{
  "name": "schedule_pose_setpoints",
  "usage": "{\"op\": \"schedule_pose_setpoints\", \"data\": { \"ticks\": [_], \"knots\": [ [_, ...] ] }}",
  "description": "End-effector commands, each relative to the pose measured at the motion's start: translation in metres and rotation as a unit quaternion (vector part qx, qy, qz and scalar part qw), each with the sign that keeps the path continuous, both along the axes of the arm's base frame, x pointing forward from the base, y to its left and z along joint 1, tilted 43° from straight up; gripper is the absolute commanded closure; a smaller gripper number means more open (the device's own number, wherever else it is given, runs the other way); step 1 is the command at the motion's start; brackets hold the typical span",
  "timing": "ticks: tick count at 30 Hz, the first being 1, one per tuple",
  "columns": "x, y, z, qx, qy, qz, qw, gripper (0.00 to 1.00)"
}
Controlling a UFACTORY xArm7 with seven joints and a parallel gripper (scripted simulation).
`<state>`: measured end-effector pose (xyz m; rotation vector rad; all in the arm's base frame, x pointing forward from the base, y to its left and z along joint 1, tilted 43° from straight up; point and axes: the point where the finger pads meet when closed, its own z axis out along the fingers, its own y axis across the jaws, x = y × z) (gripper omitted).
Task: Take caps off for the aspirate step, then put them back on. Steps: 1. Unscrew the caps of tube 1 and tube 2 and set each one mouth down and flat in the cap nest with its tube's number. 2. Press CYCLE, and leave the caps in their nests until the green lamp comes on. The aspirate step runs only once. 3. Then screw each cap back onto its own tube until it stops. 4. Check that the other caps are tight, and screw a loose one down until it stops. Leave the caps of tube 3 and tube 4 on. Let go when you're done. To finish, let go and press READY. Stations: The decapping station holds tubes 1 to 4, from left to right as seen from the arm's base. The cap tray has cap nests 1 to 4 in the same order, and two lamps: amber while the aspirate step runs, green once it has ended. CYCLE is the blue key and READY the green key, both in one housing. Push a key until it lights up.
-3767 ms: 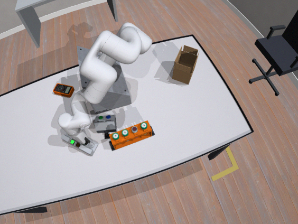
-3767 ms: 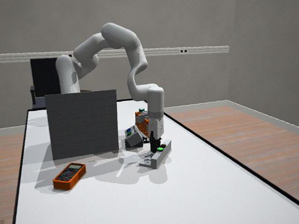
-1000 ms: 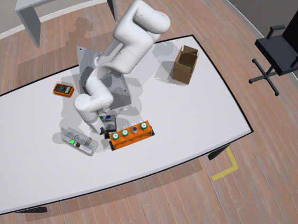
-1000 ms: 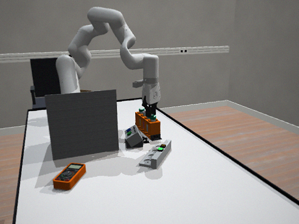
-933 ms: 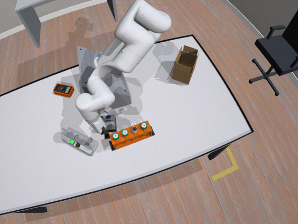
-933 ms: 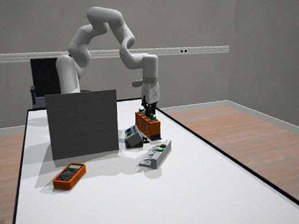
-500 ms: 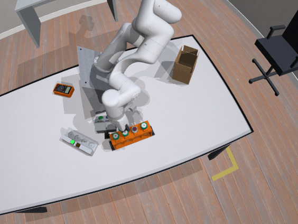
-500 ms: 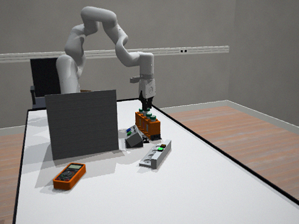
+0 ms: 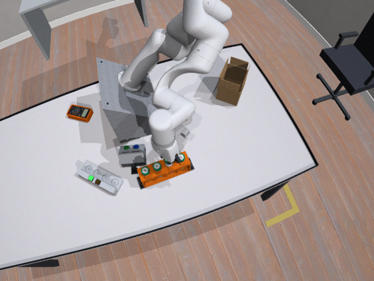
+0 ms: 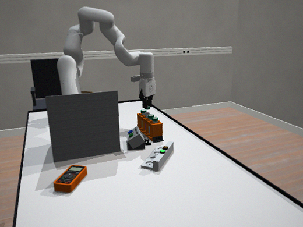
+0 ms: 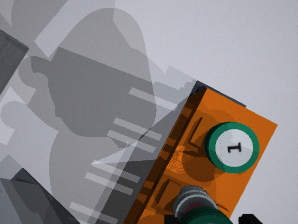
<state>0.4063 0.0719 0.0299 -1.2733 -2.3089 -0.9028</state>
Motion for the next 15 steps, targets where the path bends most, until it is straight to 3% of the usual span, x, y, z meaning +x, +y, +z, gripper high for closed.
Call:
{"op": "schedule_pose_setpoints", "data": {
  "ticks": [1, 15],
  "knots": [
    [0.001, 0.005, -0.005, -0.001, -0.001, -0.001, 1.000, 1.00],
    [0.001, 0.016, -0.017, -0.001, -0.001, -0.001, 1.000, 1.00]
  ]
}}
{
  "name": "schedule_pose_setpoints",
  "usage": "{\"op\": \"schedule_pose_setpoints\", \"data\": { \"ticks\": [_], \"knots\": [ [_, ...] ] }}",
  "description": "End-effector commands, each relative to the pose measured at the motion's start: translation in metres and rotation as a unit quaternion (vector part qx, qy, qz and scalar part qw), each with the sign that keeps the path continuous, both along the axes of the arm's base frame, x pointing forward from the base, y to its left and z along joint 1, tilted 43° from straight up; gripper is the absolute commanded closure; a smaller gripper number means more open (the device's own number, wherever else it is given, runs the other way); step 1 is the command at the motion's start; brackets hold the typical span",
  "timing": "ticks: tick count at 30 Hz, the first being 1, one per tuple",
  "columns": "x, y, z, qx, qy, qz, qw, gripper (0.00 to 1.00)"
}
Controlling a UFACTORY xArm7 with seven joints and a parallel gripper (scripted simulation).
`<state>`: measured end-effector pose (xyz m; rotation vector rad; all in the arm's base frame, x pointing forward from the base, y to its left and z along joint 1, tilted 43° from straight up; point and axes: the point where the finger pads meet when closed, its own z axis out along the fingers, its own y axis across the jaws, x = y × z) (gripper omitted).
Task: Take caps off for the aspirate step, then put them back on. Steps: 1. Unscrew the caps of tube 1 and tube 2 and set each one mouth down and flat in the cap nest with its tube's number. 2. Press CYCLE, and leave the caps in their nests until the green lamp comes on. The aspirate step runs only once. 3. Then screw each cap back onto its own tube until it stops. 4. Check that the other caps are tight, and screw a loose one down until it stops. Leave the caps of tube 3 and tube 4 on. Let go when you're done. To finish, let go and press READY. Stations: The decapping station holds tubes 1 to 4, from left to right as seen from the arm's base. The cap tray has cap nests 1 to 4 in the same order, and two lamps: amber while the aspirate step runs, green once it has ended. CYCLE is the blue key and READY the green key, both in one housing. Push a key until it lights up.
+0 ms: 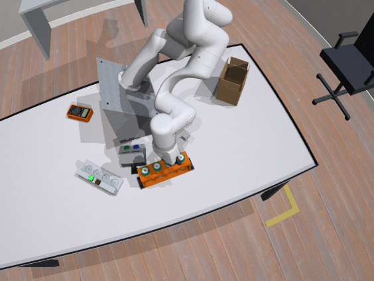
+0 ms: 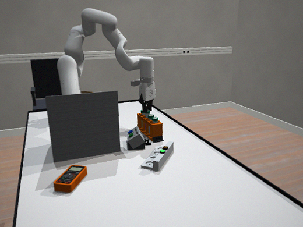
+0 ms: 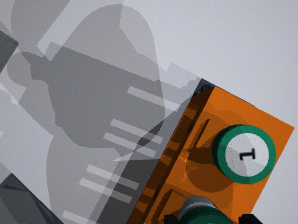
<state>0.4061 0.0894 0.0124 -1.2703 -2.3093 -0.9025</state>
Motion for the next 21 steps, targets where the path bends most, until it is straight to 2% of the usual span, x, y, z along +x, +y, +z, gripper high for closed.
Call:
{"op": "schedule_pose_setpoints", "data": {
  "ticks": [1, 21],
  "knots": [
    [0.0014, -0.0016, 0.0006, -0.001, -0.001, -0.002, 1.000, 1.00],
    [0.0015, 0.0030, -0.0043, -0.001, -0.001, -0.002, 1.000, 1.00]
  ]
}}
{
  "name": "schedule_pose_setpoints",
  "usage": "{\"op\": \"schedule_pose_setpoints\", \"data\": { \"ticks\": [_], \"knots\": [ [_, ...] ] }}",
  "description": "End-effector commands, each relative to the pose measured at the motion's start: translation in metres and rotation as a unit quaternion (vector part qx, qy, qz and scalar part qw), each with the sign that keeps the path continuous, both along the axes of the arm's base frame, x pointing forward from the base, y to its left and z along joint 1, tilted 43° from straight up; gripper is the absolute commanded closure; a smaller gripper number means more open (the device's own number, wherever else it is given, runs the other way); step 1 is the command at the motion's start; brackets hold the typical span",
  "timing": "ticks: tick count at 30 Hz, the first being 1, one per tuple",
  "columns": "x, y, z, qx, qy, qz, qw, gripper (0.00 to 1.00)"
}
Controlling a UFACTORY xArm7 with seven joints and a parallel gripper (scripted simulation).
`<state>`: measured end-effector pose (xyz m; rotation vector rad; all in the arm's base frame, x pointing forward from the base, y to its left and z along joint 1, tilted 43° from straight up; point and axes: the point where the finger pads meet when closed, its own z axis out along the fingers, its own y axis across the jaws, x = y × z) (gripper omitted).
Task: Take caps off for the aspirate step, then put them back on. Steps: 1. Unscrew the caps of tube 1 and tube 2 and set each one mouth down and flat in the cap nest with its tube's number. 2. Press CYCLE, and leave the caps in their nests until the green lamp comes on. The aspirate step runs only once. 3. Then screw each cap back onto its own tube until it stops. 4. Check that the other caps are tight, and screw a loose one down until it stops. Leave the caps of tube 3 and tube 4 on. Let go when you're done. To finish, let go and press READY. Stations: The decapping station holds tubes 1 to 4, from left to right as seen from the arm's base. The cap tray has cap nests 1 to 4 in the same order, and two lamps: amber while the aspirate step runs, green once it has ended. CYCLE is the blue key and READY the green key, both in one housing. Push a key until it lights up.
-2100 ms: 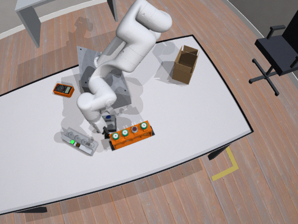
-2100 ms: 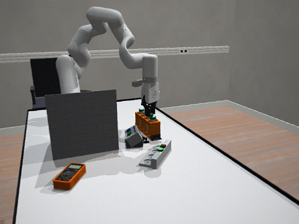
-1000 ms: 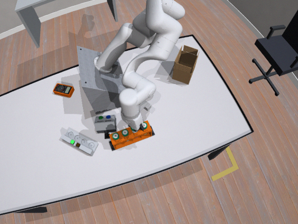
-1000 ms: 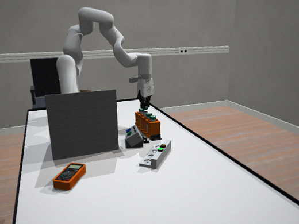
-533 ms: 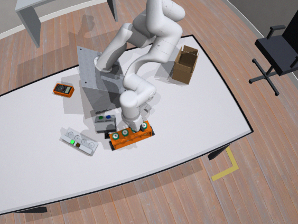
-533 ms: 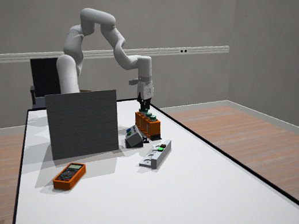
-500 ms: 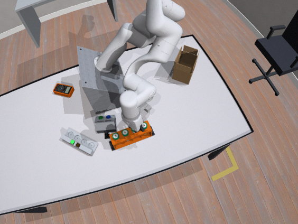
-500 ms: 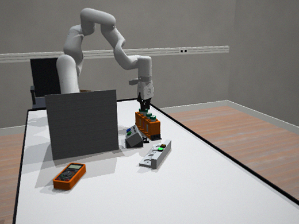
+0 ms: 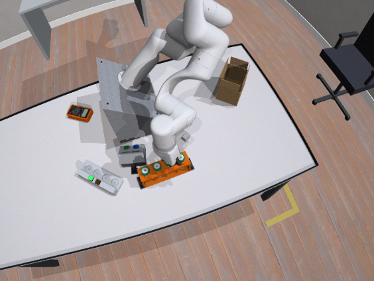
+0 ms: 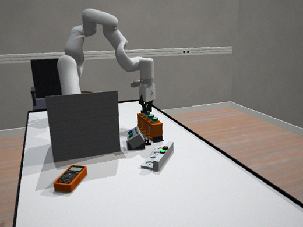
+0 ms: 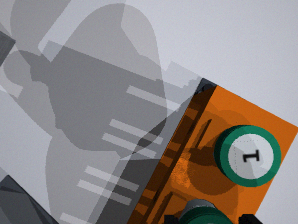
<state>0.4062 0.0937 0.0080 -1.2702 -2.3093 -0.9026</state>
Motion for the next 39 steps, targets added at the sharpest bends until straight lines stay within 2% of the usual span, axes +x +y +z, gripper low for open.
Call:
{"op": "schedule_pose_setpoints", "data": {
  "ticks": [1, 14, 15, 37, 39],
  "knots": [
    [0.0014, -0.0013, 0.0001, -0.001, -0.001, -0.002, 1.000, 1.00],
    [0.0015, 0.0009, -0.0022, -0.001, -0.001, -0.002, 1.000, 1.00],
    [0.0015, 0.0009, -0.0023, -0.001, -0.001, -0.002, 1.000, 0.54],
    [0.0015, 0.0009, -0.0023, -0.001, -0.001, -0.002, 1.000, 0.54],
    [0.0015, 0.0016, -0.0031, -0.001, 0.026, -0.031, 0.999, 0.54]
  ]
}}
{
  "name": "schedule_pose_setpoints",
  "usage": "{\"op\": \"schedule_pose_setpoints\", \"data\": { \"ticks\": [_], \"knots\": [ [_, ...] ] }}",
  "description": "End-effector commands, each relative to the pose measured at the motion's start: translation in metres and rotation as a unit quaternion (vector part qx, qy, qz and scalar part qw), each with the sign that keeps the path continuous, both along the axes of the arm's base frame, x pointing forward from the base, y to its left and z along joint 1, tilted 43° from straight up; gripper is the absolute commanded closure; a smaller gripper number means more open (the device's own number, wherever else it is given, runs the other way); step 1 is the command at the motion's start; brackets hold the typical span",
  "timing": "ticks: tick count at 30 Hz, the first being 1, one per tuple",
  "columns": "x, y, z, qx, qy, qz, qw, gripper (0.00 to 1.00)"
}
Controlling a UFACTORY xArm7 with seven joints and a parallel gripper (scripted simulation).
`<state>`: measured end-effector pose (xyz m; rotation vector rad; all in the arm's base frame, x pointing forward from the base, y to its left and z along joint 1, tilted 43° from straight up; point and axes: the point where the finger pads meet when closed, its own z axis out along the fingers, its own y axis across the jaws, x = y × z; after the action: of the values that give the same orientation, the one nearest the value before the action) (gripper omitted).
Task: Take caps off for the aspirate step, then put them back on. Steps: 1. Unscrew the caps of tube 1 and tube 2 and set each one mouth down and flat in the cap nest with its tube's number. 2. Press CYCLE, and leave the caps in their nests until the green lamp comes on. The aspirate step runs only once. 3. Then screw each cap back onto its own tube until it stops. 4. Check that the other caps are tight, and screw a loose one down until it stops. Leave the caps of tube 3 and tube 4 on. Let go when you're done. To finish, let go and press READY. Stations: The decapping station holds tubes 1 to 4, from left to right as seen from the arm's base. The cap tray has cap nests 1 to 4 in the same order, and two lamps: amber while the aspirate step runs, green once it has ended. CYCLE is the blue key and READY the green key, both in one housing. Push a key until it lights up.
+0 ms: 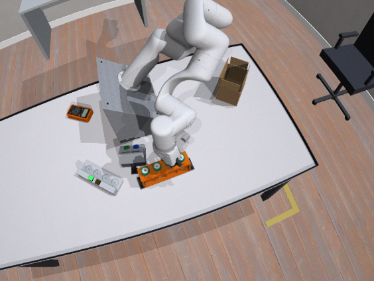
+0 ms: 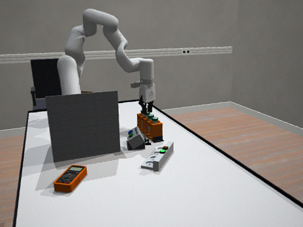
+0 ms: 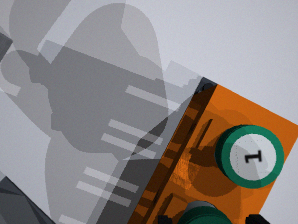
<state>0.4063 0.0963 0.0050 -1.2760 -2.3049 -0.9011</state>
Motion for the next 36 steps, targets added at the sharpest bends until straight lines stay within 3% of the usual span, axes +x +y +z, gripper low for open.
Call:
{"op": "schedule_pose_setpoints", "data": {
  "ticks": [1, 16, 17, 31, 36],
  "knots": [
    [0.0014, -0.0007, -0.0005, -0.001, 0.030, -0.036, 0.999, 0.54],
    [0.0014, 0.0032, -0.0047, -0.001, 0.030, -0.036, 0.999, 0.54],
    [0.0014, 0.0032, -0.0047, -0.001, 0.030, -0.036, 0.999, 1.00],
    [0.0014, 0.0032, -0.0047, -0.001, 0.030, -0.036, 0.999, 1.00],
    [0.0014, 0.0034, -0.0049, -0.001, 0.086, -0.097, 0.992, 1.00]
  ]
}}
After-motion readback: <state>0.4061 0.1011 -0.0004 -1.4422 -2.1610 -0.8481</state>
